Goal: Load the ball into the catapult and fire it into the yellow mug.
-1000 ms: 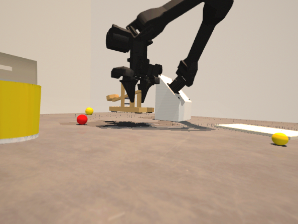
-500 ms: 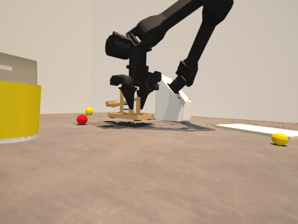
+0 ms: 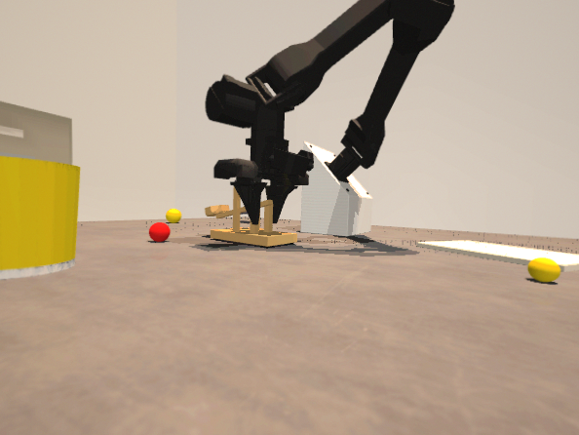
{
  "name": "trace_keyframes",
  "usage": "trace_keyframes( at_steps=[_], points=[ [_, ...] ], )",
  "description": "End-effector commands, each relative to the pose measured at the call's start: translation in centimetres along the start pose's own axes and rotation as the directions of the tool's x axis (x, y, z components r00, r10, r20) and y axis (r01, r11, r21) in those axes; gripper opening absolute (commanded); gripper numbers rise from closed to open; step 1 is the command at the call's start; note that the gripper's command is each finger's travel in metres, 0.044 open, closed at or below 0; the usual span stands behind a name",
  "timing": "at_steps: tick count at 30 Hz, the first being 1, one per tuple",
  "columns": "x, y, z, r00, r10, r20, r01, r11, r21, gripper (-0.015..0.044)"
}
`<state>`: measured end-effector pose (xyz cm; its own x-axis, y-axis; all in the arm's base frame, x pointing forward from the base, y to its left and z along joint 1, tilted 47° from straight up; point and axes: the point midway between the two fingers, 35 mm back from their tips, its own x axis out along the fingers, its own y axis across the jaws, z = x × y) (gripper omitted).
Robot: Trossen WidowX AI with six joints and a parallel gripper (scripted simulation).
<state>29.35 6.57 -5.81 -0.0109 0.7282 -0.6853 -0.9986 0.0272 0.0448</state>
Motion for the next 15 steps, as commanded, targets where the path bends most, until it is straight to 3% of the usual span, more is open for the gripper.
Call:
trace_keyframes(
  at_steps=[1,3,15],
  points=[
    [-0.08,-0.02,-0.01,1.000,-0.001,0.001,0.001,1.000,0.000,0.0000],
    [-0.08,-0.02,-0.01,1.000,-0.001,0.001,0.001,1.000,0.000,0.0000],
    [-0.08,-0.02,-0.01,1.000,-0.001,0.001,0.001,1.000,0.000,0.0315]
  ],
)
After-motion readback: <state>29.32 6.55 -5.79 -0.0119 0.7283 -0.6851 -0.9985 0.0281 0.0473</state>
